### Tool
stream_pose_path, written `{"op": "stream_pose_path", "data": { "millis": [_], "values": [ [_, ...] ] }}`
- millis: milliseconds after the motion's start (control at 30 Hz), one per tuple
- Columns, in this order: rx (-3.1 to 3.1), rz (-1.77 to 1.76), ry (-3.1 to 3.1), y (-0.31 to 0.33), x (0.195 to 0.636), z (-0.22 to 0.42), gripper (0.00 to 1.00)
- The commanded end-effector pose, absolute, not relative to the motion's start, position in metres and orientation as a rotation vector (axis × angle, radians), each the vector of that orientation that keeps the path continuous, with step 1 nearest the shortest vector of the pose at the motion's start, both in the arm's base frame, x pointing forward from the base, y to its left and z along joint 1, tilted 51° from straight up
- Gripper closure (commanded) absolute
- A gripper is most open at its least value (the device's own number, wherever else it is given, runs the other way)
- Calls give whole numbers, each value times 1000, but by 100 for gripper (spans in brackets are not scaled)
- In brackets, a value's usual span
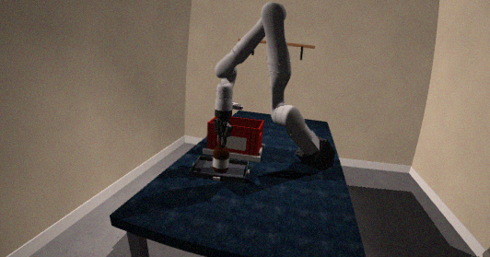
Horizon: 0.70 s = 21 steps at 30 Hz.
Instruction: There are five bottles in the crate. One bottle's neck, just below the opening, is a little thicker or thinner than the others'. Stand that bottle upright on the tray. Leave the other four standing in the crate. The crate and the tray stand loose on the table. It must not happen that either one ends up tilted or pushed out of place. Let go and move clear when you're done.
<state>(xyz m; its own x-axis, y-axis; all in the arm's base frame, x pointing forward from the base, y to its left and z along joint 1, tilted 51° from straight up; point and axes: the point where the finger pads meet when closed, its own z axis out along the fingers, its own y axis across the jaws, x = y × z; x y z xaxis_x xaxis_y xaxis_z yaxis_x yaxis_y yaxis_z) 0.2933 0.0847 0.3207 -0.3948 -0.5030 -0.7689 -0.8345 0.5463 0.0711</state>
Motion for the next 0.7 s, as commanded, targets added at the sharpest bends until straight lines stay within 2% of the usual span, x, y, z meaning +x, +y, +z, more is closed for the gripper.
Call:
{"op": "stream_pose_path", "data": {
  "millis": [0, 100, 133, 667],
  "values": [
    [-1073, 595, 2069, 84, 294, 321, 100],
    [-1073, 595, 2069, 84, 294, 321, 100],
    [-1073, 595, 2069, 84, 294, 321, 0],
    [-1073, 595, 2069, 84, 294, 321, 0]
  ]
}}
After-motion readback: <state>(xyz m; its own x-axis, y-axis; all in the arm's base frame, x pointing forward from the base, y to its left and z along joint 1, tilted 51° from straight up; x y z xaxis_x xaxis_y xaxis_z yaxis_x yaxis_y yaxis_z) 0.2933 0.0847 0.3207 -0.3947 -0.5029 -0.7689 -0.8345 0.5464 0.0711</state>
